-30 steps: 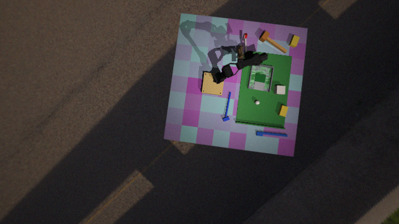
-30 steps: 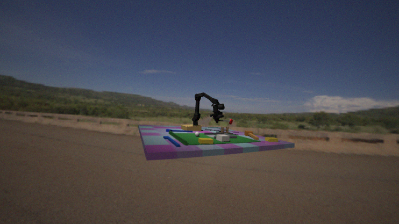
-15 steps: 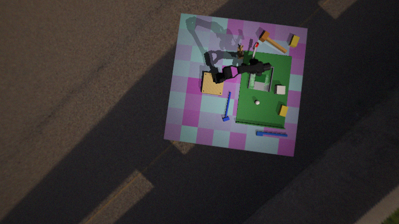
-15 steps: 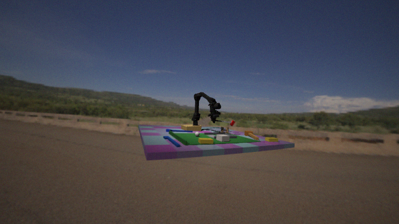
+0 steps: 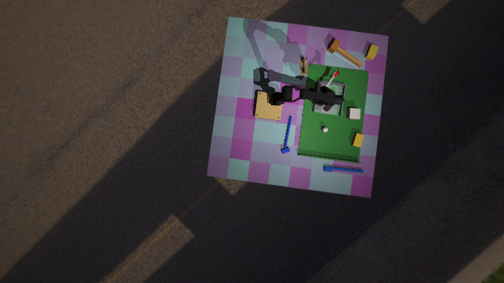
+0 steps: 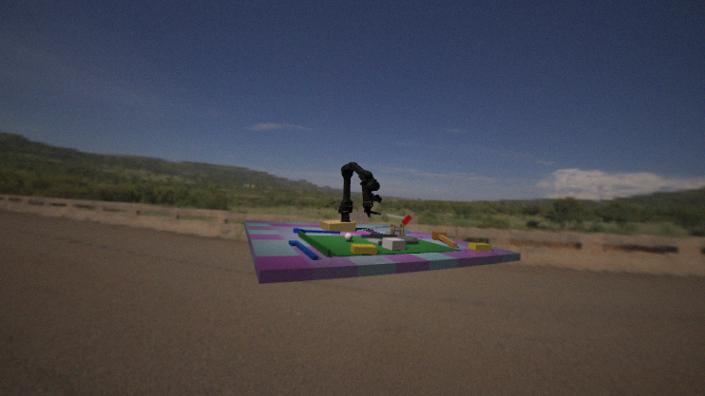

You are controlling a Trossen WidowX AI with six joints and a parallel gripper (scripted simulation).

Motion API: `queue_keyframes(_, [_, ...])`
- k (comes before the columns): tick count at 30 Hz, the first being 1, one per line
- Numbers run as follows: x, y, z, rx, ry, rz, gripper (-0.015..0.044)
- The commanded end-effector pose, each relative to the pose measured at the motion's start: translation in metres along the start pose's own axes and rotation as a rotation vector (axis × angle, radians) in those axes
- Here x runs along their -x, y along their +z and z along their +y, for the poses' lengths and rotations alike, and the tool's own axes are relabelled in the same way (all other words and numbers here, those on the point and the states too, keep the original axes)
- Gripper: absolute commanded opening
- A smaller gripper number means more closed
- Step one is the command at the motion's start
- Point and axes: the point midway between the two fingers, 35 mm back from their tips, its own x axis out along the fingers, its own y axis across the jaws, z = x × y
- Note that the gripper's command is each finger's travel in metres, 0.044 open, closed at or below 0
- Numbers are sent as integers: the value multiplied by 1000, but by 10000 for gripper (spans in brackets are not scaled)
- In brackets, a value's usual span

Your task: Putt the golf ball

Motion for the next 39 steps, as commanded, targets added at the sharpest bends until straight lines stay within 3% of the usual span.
queue_keyframes(1, [9,-16,-14,-95,-27,2,0])
queue_keyframes(20, [33,-113,-52,-531,-87,59,0])
queue_keyframes(39, [54,-203,-53,-930,-136,114,0])
